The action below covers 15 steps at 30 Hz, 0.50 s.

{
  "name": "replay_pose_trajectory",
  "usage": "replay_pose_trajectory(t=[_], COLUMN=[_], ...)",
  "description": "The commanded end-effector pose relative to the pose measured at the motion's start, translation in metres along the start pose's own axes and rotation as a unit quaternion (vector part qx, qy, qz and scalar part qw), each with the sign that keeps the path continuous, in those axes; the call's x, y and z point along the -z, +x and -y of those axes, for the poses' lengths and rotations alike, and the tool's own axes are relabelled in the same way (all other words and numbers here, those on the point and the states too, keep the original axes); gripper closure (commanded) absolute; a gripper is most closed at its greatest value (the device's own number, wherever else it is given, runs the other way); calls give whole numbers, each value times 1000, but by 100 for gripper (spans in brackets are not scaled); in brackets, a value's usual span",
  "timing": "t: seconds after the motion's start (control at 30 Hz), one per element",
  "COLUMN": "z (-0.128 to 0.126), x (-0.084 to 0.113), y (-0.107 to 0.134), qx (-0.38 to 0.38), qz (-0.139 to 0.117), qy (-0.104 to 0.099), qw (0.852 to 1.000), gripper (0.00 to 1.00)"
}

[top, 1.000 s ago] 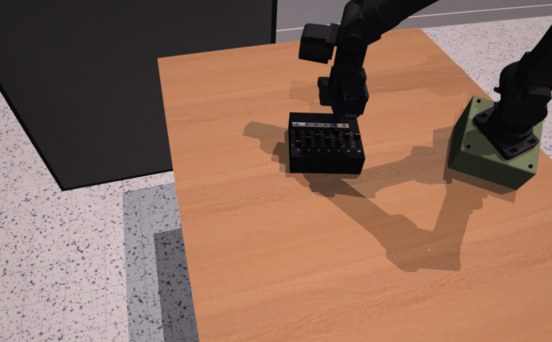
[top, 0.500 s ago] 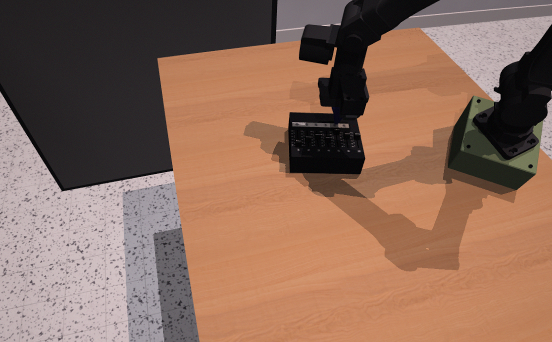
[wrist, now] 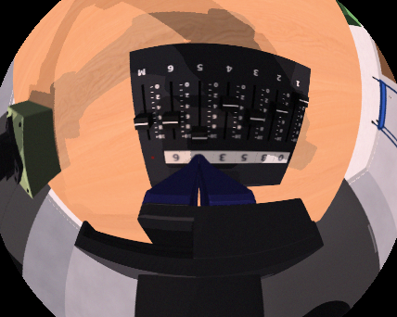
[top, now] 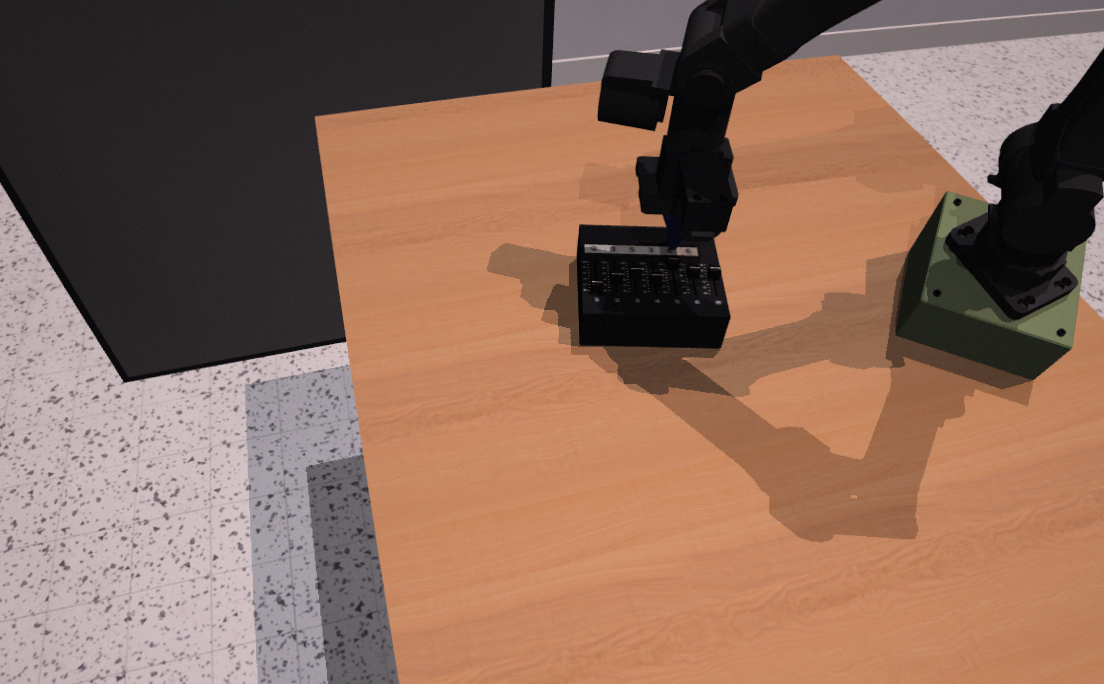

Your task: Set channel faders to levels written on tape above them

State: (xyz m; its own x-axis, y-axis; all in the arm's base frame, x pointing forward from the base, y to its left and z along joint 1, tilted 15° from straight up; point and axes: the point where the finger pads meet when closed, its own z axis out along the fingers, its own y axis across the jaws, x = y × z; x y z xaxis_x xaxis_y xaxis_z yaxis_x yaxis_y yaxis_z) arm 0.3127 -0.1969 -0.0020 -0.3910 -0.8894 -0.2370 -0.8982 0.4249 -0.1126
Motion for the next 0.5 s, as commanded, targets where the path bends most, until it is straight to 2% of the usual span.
replay_pose_trajectory(t=[0.0, 0.2, 0.47], z=[3, -1, 3], x=[-4, -6, 2], y=[-4, -6, -11], qx=[0, -1, 2], qz=[3, 3, 1], qy=[-3, -6, 6], qw=[1000, 1000, 1000], gripper=[100, 100, 100])
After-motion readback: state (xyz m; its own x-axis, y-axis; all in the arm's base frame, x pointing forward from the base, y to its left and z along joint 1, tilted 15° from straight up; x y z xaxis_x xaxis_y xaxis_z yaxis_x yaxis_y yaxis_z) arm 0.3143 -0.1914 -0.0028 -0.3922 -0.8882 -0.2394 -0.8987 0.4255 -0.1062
